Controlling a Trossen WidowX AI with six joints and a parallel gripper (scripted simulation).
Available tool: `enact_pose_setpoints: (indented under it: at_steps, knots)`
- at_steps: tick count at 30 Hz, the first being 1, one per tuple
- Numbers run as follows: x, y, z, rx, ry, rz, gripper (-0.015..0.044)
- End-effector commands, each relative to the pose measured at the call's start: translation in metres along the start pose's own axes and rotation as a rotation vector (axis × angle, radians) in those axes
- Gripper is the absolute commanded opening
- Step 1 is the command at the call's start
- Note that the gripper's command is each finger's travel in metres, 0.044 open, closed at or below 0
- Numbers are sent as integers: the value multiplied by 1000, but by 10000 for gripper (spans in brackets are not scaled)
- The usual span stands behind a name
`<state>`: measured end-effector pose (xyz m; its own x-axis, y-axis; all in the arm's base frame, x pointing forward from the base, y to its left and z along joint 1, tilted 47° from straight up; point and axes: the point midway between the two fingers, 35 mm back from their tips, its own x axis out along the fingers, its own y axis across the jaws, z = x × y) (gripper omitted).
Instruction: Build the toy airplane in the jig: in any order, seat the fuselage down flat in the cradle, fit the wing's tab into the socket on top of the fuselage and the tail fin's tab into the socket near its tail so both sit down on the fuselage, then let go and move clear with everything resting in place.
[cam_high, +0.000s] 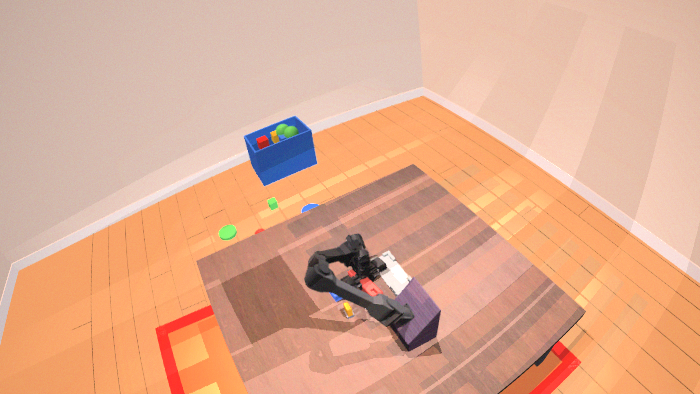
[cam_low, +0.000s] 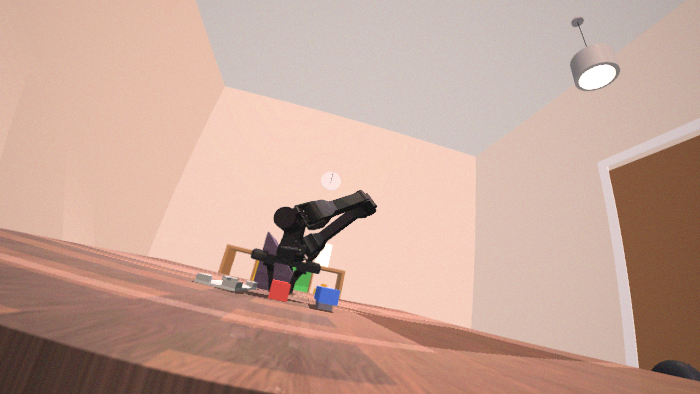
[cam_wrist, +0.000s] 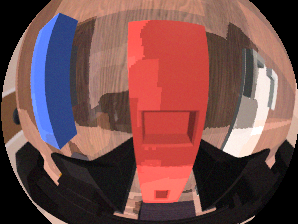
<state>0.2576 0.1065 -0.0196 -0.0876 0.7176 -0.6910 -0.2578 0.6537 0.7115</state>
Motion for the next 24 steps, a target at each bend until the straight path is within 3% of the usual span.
enact_pose_setpoints:
  at_steps: [1, 3, 24]
  knots:
    - [-4, -1, 1, 4, -1, 2, 32]
    - [-9, -2, 2, 4, -1, 0, 0]
    - [-72, -7, 7, 6, -1, -13, 0]
